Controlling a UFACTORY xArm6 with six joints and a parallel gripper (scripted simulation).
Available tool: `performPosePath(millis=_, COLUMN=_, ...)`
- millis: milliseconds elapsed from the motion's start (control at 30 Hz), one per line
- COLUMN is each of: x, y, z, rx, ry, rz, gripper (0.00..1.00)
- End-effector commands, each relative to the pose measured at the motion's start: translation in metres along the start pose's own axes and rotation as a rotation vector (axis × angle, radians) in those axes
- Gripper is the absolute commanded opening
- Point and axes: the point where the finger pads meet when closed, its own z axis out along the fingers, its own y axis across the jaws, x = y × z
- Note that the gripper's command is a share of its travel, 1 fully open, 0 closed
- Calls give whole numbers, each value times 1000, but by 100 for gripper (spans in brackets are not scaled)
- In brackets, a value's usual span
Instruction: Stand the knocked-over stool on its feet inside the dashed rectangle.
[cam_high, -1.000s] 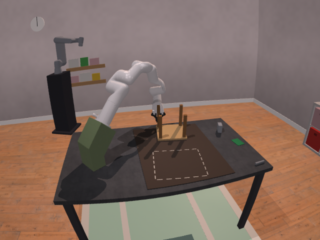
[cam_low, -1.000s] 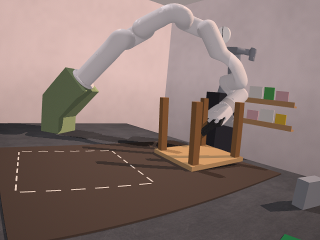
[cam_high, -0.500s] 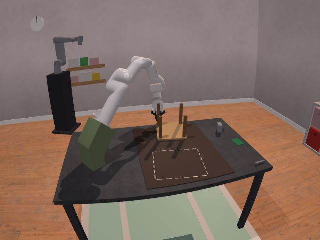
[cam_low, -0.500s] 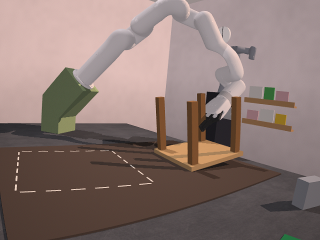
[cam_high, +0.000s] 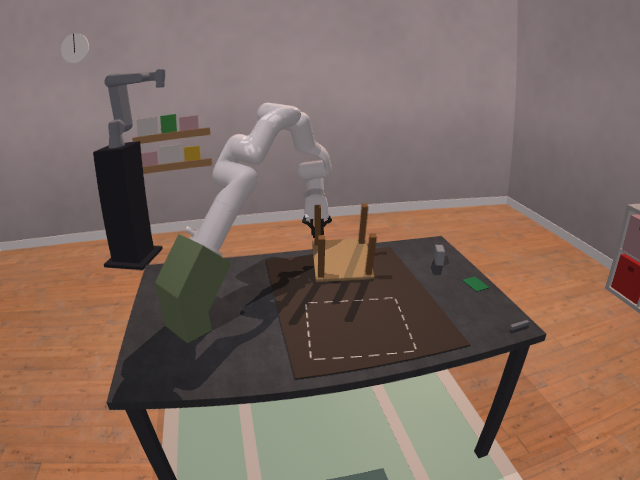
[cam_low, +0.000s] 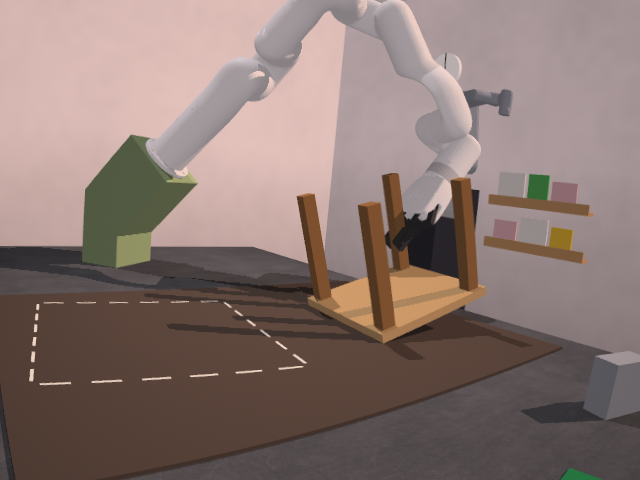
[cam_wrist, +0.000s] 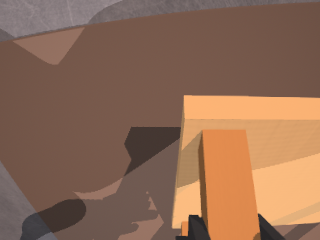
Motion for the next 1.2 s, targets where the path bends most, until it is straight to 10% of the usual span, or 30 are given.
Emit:
performPosePath(millis=0, x=-10, y=1, z=-4, rx=-2, ry=51, rz=1, gripper=27)
performPosePath(millis=1167, x=-113, y=1, z=0, rx=0, ry=511, rz=1, gripper=27)
